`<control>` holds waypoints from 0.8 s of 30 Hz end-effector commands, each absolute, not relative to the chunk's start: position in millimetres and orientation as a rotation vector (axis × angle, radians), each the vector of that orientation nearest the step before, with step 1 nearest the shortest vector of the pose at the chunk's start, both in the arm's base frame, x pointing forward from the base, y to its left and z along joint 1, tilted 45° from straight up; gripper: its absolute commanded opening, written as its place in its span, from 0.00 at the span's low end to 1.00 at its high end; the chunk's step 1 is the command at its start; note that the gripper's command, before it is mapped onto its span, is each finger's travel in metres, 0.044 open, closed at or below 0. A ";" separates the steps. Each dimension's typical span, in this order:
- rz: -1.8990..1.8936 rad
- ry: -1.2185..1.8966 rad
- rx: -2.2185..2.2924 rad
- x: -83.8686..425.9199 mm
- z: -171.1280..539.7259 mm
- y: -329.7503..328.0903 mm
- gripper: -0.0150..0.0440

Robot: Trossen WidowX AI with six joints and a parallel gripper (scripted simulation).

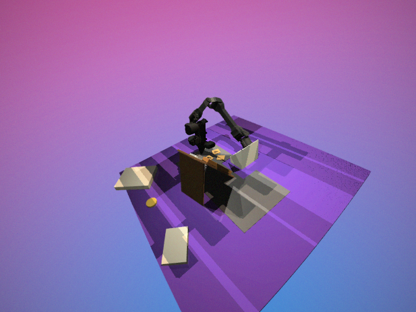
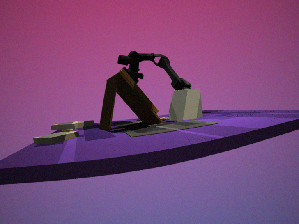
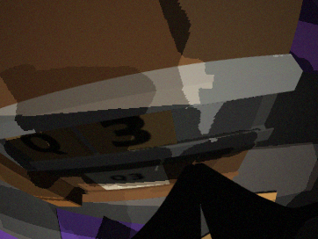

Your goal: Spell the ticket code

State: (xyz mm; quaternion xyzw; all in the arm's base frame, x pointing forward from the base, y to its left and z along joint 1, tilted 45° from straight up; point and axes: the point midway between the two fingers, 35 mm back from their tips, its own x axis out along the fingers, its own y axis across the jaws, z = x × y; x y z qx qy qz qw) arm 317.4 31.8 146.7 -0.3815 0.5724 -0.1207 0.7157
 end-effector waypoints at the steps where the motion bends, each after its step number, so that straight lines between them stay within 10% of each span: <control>1: -0.279 1.275 -0.849 318.2 146.3 31.3 0.25; 24: -0.280 1.274 -0.848 327.7 140.3 28.8 0.25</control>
